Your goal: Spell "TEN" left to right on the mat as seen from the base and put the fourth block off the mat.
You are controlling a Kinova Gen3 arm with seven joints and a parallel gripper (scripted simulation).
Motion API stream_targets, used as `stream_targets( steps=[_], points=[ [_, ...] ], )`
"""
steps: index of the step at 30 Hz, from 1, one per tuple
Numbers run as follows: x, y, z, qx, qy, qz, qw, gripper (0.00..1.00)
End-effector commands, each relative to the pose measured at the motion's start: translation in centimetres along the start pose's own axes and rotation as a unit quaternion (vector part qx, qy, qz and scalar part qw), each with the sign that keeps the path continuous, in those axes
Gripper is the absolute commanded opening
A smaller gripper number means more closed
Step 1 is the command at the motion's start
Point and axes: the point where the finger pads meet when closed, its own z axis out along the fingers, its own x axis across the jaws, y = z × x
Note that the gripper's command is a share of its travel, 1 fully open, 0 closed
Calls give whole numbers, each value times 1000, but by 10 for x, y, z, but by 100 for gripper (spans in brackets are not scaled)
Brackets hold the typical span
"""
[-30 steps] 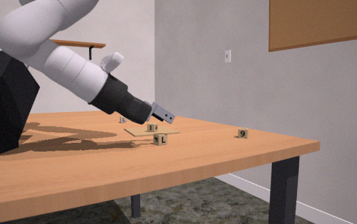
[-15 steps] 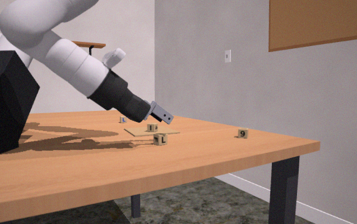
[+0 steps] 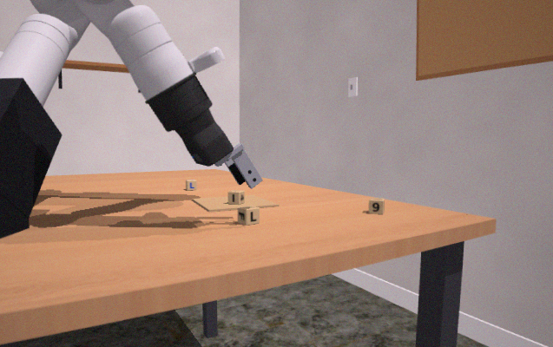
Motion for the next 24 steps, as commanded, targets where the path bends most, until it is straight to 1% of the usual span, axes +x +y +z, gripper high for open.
stream_targets(
  steps=[1,8,12,14,19,24],
  points=[
    [-6,-21,1,-25,-6,-27,999,79],
    [-7,-25,-2,-122,-8,-28,992,79],
    [-7,-27,-4,-171,-7,-28,985,79],
    [-7,-27,-4,-171,-7,-28,985,79],
    [-6,-30,-7,-221,-4,-28,975,79],
    [-7,-31,-9,-257,-5,-28,966,79]
  ],
)
